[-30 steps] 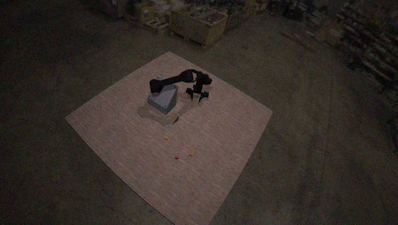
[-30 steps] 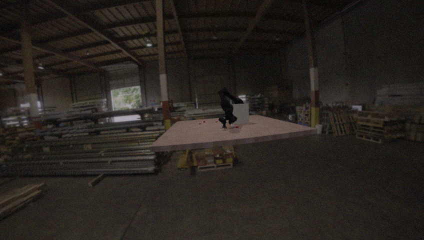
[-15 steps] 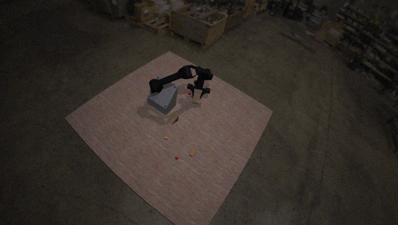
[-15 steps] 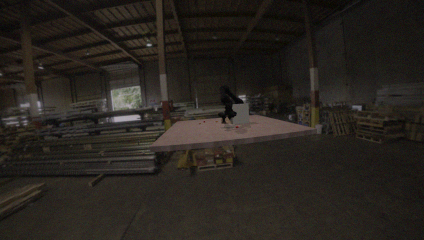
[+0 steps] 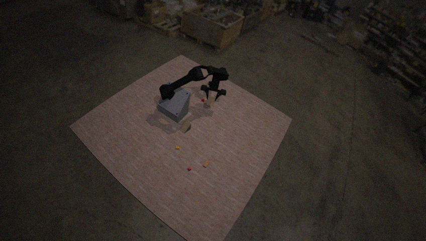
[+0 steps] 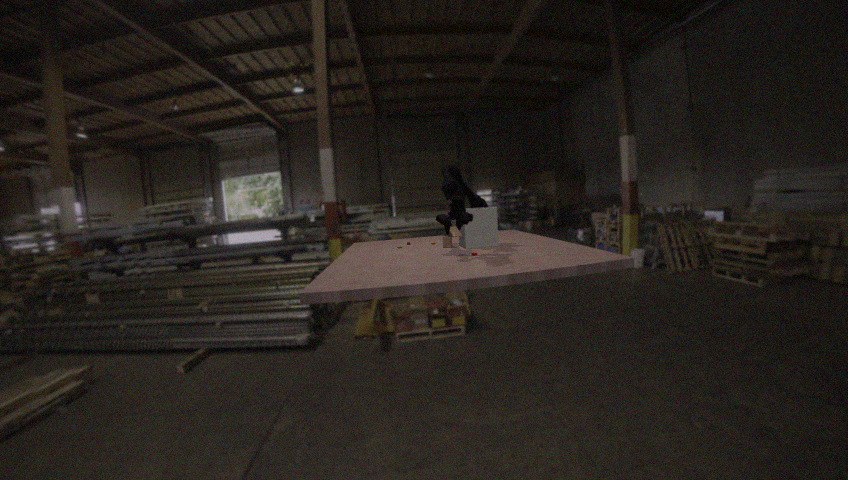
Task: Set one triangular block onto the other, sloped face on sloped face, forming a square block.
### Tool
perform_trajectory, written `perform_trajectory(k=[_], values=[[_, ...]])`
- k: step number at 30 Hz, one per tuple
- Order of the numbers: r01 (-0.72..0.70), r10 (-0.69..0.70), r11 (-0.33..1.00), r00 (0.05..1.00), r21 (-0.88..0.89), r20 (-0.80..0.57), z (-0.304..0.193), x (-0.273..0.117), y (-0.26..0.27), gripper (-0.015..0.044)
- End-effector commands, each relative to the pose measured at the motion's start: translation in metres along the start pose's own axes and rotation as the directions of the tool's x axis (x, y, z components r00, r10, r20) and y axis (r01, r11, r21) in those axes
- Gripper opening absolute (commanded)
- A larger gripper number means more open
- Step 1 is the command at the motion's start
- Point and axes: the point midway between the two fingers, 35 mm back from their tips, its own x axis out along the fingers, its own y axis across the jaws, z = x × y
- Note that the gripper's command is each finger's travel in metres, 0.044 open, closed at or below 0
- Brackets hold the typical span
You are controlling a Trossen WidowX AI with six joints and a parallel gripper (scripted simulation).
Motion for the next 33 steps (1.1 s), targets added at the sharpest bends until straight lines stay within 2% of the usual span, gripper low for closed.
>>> perform_trajectory(k=[1,18,33], values=[[-0.002,0.002,1.0,1.0,0.011,0.012,0.0,0.001,0.0,0.0],[-0.071,-0.012,0.961,0.954,0.266,0.3,-0.004,0.012,0.007,0.0],[-0.162,-0.119,0.877,0.839,0.453,0.531,-0.01,0.012,0.007,0.0]])
